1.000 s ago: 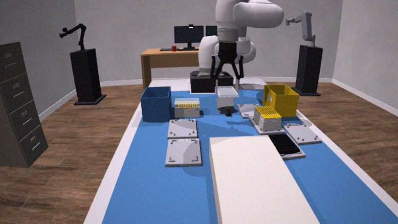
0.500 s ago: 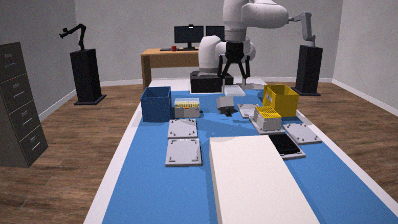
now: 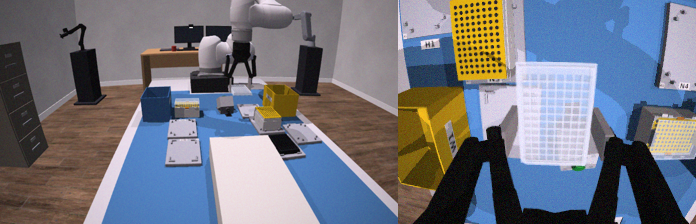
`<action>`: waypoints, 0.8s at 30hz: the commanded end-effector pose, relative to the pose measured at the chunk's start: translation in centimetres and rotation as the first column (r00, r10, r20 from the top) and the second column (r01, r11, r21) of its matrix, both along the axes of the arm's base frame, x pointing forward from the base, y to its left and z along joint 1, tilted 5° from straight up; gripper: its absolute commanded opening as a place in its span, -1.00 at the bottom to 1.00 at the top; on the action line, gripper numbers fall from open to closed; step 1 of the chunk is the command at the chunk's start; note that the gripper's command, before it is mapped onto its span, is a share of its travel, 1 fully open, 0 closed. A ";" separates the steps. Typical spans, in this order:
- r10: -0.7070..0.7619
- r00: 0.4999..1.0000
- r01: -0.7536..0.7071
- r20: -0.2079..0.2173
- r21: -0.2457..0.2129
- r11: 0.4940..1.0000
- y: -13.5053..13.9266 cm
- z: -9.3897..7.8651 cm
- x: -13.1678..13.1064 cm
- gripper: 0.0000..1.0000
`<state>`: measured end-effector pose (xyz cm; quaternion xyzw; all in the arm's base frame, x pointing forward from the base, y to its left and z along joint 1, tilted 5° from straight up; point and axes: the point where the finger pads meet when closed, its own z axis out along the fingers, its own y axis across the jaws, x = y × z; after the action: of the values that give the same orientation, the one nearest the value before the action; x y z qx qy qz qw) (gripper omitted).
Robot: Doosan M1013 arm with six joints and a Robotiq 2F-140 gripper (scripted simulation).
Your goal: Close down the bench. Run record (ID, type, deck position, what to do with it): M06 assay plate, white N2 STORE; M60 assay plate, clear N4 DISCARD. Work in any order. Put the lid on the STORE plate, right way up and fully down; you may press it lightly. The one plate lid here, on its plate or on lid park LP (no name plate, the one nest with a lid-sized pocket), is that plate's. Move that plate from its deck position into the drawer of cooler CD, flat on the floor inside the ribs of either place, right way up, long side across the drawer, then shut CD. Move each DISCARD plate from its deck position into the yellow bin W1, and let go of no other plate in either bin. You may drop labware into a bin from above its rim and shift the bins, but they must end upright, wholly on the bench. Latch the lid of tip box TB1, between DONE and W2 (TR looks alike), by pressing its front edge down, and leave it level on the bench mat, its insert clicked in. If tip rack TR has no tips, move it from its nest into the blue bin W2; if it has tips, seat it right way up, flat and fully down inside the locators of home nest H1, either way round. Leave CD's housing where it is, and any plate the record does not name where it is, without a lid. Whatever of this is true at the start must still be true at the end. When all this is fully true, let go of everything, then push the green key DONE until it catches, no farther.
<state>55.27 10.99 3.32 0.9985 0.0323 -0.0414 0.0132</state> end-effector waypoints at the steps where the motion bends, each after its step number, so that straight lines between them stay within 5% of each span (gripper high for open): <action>1: 0.000 1.000 0.000 0.000 0.000 1.000 0.9 0.0 -0.4 -1.00; 24: 0.000 1.000 0.000 0.000 0.000 1.000 6.1 0.0 -2.5 -1.00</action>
<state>53.01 16.39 3.35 0.9985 0.0323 -0.0414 0.0131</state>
